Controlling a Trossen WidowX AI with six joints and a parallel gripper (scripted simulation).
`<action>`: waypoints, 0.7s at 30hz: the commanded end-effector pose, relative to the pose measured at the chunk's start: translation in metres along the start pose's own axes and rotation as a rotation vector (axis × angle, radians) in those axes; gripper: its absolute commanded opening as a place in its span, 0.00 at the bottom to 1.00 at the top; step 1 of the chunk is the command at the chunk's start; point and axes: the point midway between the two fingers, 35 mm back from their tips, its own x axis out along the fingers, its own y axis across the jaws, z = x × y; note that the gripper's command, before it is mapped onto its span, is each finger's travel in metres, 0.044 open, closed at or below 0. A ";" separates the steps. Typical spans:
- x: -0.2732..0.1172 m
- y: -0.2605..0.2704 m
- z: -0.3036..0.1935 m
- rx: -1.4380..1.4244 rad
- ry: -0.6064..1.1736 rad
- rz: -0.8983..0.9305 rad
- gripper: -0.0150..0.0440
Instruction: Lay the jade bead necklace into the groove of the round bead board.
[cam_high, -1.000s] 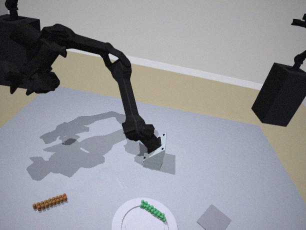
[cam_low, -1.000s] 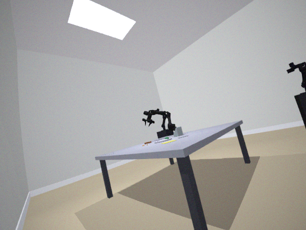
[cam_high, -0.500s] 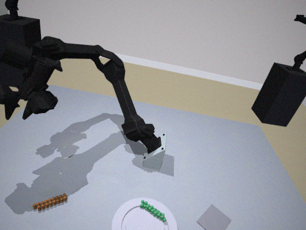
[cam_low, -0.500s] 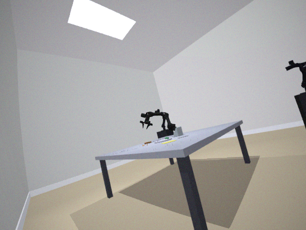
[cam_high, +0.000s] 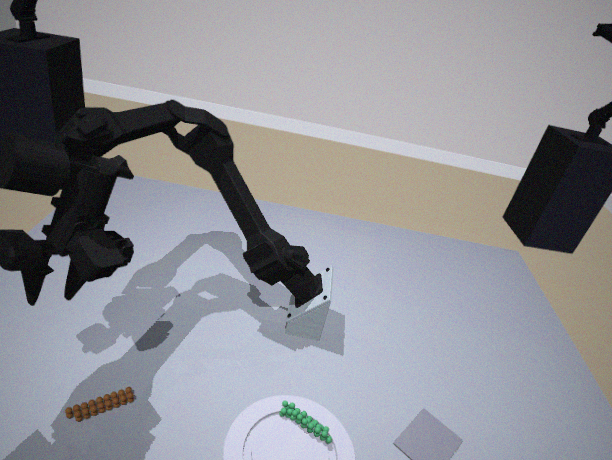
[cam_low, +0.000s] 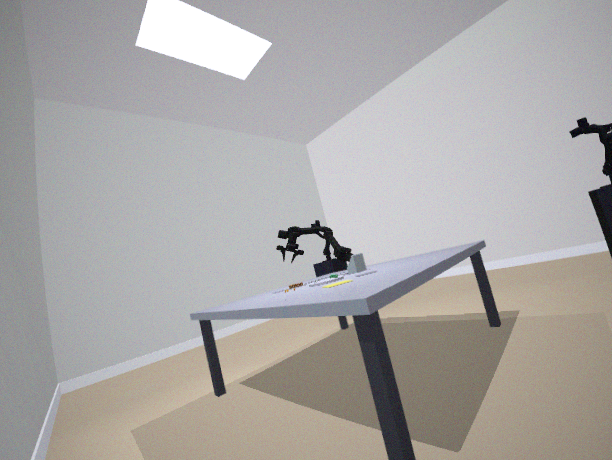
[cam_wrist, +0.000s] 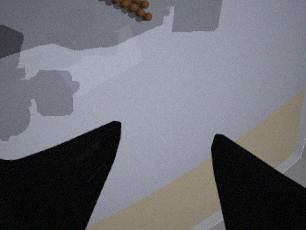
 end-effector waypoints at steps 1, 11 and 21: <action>0.009 0.000 0.031 0.015 -0.045 0.023 0.68; 0.025 0.011 0.107 0.057 -0.129 0.103 0.68; 0.032 0.039 0.179 0.092 -0.174 0.200 0.68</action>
